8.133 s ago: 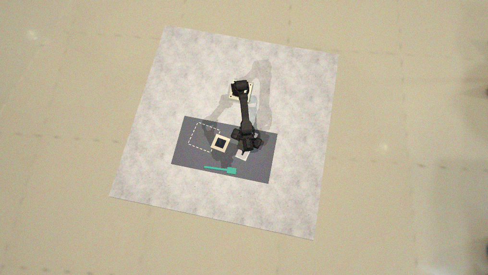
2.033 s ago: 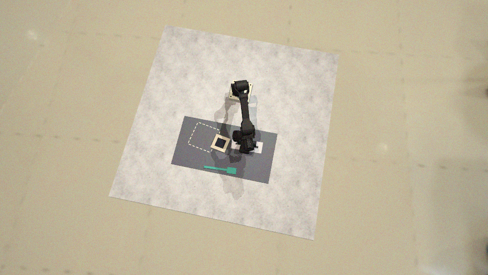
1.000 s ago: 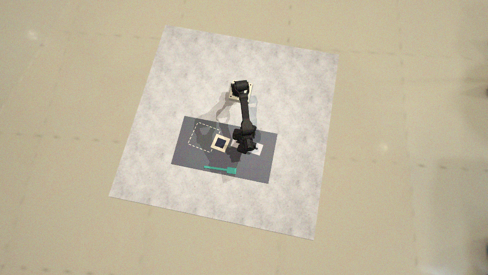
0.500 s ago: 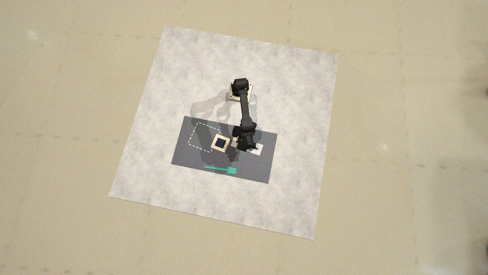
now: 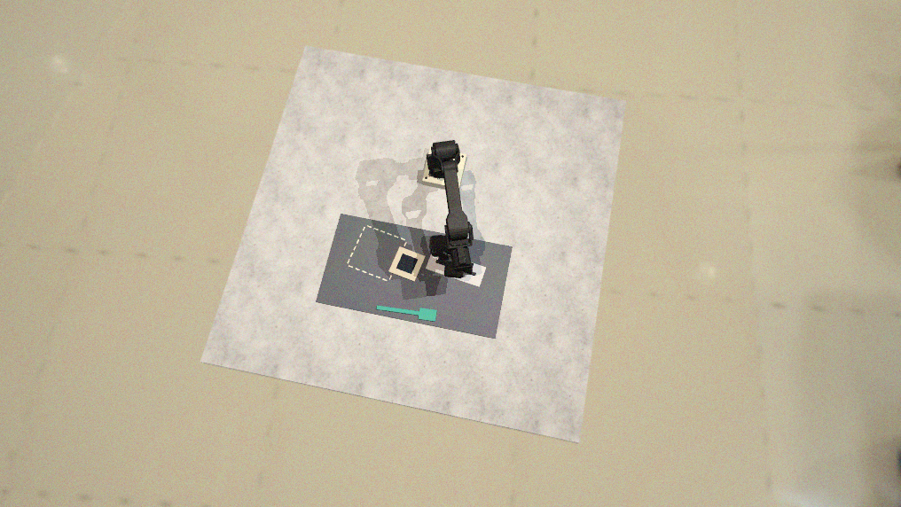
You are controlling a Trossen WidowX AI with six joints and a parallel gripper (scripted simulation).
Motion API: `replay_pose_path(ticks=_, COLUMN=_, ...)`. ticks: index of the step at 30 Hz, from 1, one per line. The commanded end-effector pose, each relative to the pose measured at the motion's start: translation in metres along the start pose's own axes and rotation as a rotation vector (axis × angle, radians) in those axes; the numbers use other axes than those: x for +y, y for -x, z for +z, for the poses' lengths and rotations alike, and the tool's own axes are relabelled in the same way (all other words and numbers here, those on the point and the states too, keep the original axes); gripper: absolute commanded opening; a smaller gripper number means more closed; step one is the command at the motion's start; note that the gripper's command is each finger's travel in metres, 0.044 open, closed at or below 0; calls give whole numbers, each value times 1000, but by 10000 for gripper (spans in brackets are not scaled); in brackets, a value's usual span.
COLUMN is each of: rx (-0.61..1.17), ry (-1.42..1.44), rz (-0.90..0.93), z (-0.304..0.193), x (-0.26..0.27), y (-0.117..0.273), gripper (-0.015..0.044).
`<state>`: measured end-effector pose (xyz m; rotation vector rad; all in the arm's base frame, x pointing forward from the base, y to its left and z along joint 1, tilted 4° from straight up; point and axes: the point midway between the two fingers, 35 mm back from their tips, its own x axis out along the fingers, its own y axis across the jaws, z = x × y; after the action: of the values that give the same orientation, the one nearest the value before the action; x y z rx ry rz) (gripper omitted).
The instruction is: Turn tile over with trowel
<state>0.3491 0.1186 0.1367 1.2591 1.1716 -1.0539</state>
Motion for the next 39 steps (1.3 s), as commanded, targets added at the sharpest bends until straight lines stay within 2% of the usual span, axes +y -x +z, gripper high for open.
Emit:
replay_pose_path(ticks=1, rx=-13, ry=122, rz=38, z=-1, x=0, y=0, gripper=300)
replay_pose_path(ticks=21, rx=-141, ry=783, rz=175, z=-5, x=-2, y=-11, gripper=300)
replay_pose_path(ticks=39, rx=-333, ry=1350, rz=253, z=-7, x=-9, y=-20, gripper=300)
